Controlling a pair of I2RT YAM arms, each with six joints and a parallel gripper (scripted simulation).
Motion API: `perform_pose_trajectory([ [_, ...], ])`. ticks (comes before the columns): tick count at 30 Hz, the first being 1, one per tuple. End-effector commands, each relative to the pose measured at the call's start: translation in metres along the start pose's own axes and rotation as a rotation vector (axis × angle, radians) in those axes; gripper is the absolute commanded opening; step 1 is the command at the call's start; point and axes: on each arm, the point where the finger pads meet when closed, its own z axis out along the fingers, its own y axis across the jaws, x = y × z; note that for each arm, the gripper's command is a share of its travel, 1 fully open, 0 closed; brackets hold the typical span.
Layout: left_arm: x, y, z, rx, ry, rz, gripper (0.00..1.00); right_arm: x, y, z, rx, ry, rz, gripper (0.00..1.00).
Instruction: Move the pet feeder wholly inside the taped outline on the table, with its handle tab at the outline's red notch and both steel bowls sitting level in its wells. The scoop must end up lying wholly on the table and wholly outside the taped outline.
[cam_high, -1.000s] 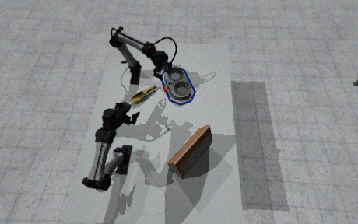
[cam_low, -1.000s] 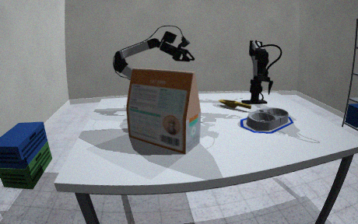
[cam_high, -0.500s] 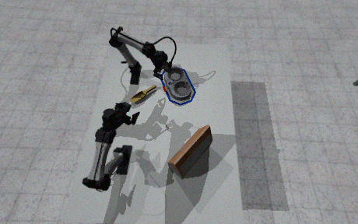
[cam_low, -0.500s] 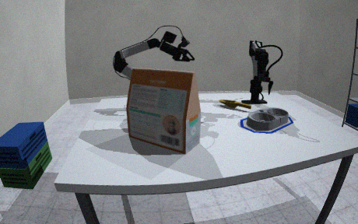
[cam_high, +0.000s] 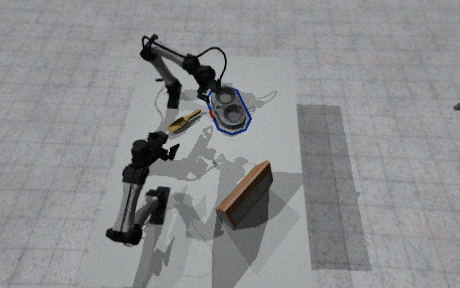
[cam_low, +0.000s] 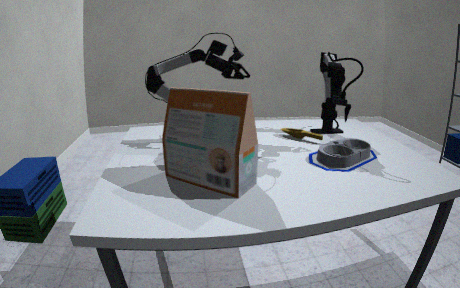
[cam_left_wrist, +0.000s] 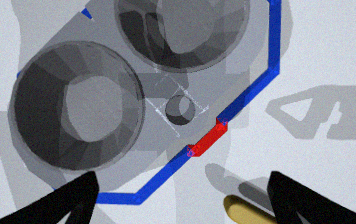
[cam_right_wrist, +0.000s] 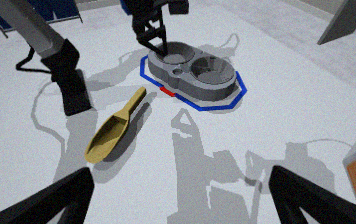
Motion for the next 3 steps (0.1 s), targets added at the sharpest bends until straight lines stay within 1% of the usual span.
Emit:
perform_pose_trajectory([
  [1, -0.0026, -0.0022, 0.0001, 0.003, -0.016, 0.0, 1.0, -0.0015, 0.0008, 0.0008, -0.003, -0.005, -0.001, 1.0],
  [3, -0.0026, -0.0022, 0.0001, 0.003, -0.016, 0.0, 1.0, -0.0015, 0.0008, 0.0008, -0.003, -0.005, -0.001, 1.0],
])
